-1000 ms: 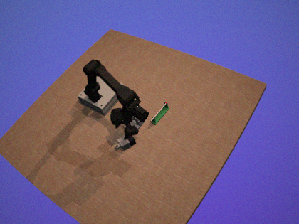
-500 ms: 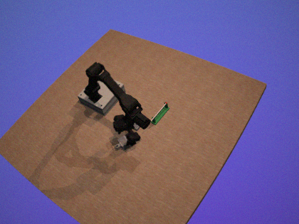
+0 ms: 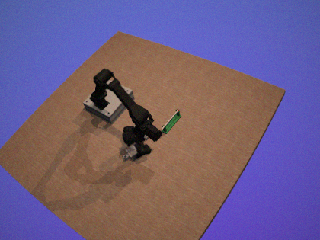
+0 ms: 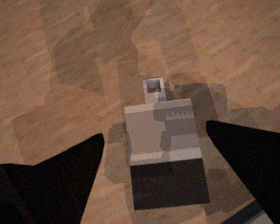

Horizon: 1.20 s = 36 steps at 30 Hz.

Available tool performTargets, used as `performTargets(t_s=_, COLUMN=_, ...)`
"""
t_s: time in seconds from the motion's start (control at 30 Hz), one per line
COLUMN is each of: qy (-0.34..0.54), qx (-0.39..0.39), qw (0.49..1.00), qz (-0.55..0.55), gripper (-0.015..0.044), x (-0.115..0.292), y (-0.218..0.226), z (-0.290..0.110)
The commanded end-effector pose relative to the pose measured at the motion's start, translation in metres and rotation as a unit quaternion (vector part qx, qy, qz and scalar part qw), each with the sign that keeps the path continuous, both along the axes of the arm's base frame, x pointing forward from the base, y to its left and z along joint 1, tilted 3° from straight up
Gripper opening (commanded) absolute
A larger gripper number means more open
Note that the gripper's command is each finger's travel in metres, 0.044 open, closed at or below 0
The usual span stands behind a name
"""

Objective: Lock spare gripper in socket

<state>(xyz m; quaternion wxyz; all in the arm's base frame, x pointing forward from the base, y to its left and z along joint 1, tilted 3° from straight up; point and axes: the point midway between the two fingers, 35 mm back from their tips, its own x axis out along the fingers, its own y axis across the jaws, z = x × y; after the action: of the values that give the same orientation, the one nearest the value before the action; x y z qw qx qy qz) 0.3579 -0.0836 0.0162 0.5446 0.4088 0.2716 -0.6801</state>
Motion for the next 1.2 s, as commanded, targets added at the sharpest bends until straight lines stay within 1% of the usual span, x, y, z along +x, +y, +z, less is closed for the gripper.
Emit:
performTargets(t_s=0.0, qy=0.006, qx=-0.001, qw=1.000, qz=0.001, gripper=0.0440, x=-0.003, y=0.000, z=-0.010)
performTargets(t_s=0.43, qy=0.006, qx=-0.001, qw=1.000, qz=0.001, gripper=0.0440, x=-0.003, y=-0.001, z=-0.031)
performTargets(t_s=0.63, qy=0.006, qx=-0.001, qw=1.000, qz=0.001, gripper=0.0440, x=-0.004, y=-0.001, z=-0.032)
performTargets(t_s=0.87, qy=0.006, qx=-0.001, qw=1.000, qz=0.001, gripper=0.0256, x=-0.004, y=-0.001, z=-0.032)
performTargets(t_s=1.1, qy=0.006, qx=-0.001, qw=1.000, qz=0.001, gripper=0.0210, x=-0.003, y=-0.001, z=-0.032)
performTargets(t_s=1.17, qy=0.006, qx=-0.001, qw=1.000, qz=0.001, gripper=0.0157, x=-0.003, y=-0.001, z=-0.031)
